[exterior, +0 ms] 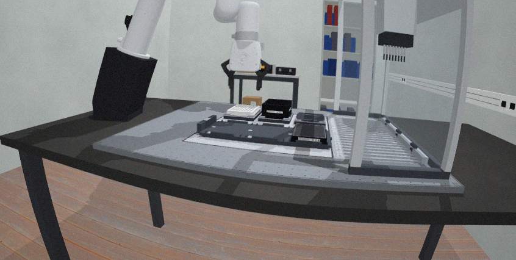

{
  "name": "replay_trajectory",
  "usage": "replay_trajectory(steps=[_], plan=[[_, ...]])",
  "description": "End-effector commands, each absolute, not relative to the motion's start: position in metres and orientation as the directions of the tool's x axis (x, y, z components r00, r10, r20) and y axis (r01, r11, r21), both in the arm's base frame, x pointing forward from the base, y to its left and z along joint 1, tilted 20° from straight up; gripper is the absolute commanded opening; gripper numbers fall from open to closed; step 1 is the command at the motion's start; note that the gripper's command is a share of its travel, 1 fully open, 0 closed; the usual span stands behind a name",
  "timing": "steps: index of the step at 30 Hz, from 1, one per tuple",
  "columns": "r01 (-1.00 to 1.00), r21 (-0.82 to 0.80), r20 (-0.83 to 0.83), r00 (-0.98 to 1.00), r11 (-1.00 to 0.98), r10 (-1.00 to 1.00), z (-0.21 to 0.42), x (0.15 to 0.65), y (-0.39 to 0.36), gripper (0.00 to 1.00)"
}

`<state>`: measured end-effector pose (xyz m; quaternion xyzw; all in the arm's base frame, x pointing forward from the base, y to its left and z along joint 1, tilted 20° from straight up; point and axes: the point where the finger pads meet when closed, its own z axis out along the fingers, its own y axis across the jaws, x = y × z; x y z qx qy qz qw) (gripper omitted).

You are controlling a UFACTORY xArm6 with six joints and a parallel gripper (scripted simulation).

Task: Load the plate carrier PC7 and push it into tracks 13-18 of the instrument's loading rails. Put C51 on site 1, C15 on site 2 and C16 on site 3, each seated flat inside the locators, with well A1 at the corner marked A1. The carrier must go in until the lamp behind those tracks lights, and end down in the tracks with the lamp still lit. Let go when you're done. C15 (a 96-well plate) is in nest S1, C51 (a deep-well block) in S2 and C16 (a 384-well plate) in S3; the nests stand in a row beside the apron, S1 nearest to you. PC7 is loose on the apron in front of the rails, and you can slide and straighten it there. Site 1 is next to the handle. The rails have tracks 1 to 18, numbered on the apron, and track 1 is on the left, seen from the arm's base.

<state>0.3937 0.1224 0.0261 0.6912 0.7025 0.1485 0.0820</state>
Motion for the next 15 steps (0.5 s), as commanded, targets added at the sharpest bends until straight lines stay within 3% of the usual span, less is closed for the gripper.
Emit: replay_trajectory(steps=[1, 15], plan=[[0.945, 0.327, 0.085, -0.029, 0.0, 0.996, 0.02, 0.397, 0.123, 1.0], [0.945, 0.327, 0.085, -0.029, 0.0, 0.996, 0.001, 0.403, 0.125, 1.0]])
